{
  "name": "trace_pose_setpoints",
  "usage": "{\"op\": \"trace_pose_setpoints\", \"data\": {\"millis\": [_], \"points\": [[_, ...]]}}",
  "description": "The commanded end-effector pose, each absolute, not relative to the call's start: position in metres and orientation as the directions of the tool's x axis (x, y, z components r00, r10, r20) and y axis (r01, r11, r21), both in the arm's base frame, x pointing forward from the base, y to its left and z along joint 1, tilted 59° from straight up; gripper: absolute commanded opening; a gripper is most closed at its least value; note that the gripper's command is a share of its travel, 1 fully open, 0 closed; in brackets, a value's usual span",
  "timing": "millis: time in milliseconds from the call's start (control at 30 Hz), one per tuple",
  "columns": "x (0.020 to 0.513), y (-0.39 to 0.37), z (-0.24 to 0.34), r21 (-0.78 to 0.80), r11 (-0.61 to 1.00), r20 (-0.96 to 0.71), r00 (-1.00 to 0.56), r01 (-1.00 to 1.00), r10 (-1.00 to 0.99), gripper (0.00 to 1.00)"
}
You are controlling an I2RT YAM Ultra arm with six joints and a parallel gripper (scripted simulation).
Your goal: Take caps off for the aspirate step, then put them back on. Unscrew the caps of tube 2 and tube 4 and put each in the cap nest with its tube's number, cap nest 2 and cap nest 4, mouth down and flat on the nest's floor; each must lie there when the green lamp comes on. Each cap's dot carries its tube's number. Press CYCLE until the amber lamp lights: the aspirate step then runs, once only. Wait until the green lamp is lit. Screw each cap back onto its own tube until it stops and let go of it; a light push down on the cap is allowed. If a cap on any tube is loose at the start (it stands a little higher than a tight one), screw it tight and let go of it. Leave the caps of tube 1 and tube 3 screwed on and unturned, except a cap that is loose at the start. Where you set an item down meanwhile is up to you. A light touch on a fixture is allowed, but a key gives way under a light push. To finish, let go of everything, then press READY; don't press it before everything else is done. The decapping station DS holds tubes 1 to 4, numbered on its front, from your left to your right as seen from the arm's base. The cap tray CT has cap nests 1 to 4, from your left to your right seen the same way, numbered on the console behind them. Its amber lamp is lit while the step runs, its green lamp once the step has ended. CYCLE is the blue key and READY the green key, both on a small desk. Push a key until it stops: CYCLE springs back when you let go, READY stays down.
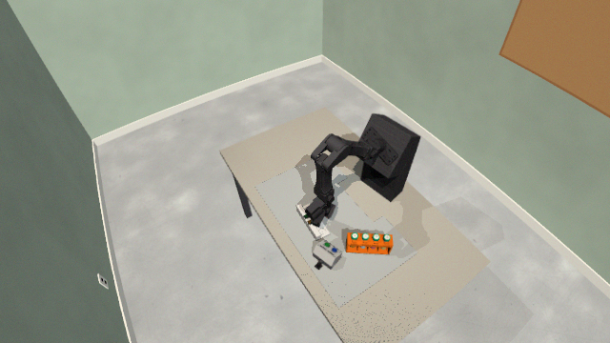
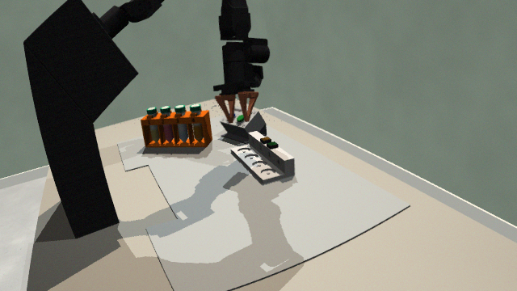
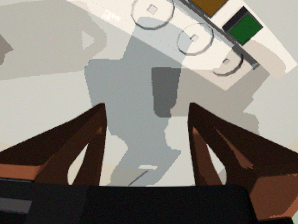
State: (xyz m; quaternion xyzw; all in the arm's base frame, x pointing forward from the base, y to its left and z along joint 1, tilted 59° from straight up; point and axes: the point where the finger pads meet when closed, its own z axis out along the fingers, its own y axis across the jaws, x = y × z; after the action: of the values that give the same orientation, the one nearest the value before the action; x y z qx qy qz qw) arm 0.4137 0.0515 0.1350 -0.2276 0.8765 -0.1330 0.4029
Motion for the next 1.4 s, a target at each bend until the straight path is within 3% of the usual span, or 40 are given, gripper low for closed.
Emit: {"op": "trace_pose_setpoints", "data": {"millis": [0,700,1167,1267,1367], "points": [[0.408,0.058,0.141,-0.417,0.857,-0.678,-0.524,-0.303,-0.515,0.49],[0.341,0.139,0.138,-0.406,0.805,-0.746,-0.352,-0.432,-0.565,0.49],[0.333,0.146,0.137,-0.405,0.795,-0.756,-0.323,-0.452,-0.569,0.49],[0.323,0.168,0.130,-0.204,0.911,-0.833,-0.425,-0.359,-0.354,0.49],[0.320,0.175,0.128,-0.134,0.937,-0.847,-0.454,-0.322,-0.277,0.49]]}}
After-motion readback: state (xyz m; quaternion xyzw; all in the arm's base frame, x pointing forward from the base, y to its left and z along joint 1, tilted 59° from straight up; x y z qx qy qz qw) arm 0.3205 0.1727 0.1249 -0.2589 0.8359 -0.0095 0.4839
